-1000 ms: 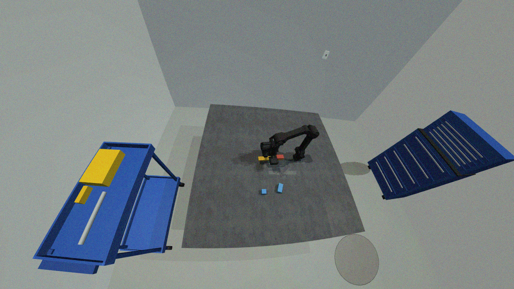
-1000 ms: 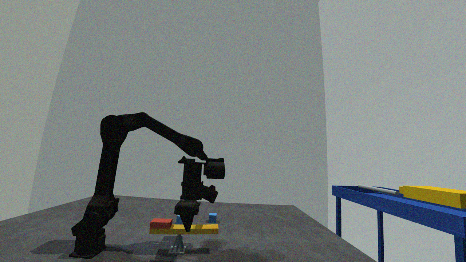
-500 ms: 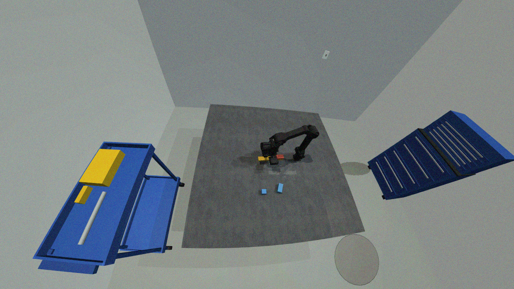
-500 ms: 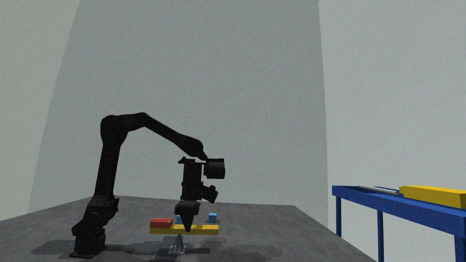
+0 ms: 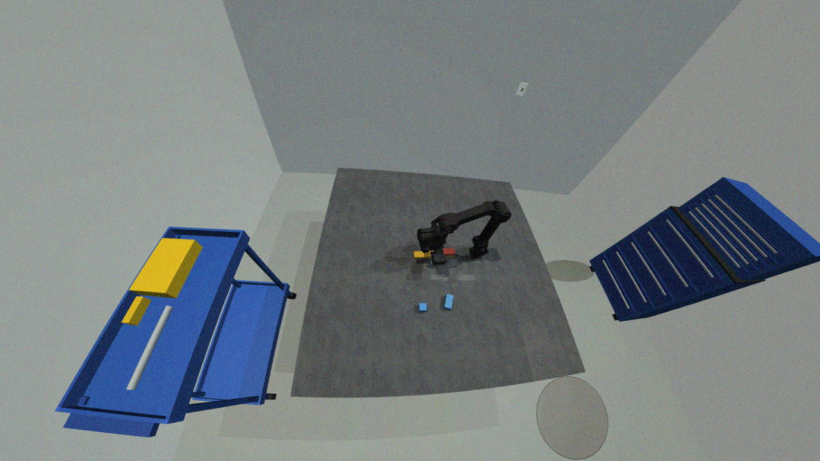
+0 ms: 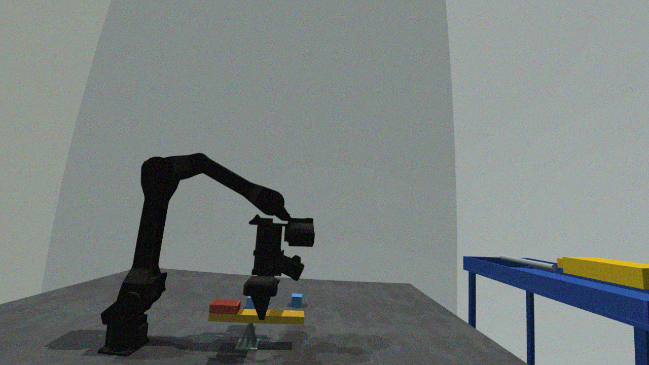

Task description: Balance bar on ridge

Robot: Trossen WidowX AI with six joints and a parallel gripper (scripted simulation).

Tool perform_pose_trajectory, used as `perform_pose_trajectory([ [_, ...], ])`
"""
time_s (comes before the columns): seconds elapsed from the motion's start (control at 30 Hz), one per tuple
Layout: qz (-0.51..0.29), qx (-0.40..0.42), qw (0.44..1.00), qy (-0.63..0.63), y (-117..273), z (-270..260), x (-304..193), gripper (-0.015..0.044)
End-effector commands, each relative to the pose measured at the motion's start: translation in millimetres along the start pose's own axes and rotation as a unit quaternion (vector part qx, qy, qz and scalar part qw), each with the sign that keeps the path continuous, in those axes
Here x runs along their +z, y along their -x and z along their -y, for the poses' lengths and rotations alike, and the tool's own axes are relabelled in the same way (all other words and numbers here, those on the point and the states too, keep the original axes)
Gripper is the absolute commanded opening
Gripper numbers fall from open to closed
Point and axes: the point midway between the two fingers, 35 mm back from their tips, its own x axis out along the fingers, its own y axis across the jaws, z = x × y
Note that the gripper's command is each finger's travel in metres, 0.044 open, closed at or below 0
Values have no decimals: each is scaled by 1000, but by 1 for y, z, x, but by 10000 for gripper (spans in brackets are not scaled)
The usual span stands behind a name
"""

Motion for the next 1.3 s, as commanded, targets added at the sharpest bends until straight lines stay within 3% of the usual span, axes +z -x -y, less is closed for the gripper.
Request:
perform_pose_trajectory([
  [0.0,0,0,1000,0,0,0,0,0],
  [0.87,0,0,1000,0,0,0,0,0],
  [1.07,0,0,1000,0,0,0,0,157],
  [1.27,0,0,1000,0,0,0,0,167],
])
